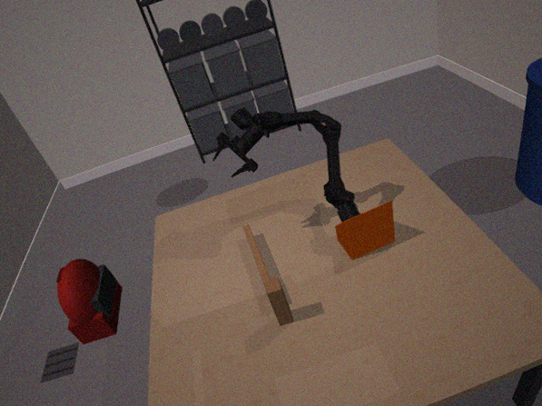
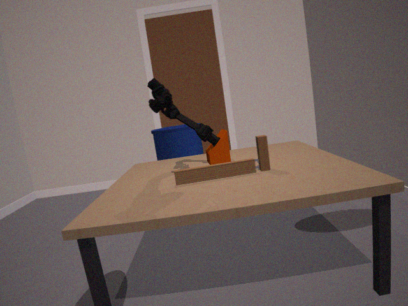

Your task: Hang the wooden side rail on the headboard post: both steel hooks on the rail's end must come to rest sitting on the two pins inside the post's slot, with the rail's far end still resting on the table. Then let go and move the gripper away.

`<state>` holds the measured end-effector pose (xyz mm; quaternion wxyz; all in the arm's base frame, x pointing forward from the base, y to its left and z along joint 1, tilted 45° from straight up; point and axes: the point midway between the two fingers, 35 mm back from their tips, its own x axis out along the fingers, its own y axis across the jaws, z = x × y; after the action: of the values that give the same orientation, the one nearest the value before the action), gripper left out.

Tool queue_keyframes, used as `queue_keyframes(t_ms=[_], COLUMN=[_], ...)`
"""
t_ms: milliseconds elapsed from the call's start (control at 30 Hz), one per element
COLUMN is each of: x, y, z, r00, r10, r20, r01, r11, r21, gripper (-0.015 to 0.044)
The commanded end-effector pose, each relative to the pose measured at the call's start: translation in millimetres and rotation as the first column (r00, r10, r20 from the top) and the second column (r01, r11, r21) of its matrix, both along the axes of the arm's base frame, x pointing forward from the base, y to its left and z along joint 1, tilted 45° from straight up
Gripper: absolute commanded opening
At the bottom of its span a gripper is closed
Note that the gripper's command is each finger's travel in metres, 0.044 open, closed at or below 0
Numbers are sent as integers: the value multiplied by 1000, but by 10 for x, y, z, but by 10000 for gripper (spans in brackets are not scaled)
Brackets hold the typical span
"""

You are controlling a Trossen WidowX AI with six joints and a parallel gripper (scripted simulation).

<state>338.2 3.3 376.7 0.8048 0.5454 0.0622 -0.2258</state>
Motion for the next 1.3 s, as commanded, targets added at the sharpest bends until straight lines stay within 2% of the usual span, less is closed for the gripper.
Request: queue_keyframes(t_ms=[0,233,467,733,1000,1067,1267], x=[233,481,447,84,-565,-700,-717], y=[229,667,1052,1316,1276,1228,1221], z=[-439,-1355,-2320,-3381,-4316,-4455,-4471], r00=[998,984,952,895,823,809,808], r10=[-25,-104,-204,-338,-487,-513,-517], r20=[-51,-142,-227,-291,-293,-285,-284], r01=[29,139,279,440,567,582,584], r11=[995,954,882,777,658,638,635], r21=[93,266,380,450,495,505,506], gripper=[440,440,440,440,440,440,440])
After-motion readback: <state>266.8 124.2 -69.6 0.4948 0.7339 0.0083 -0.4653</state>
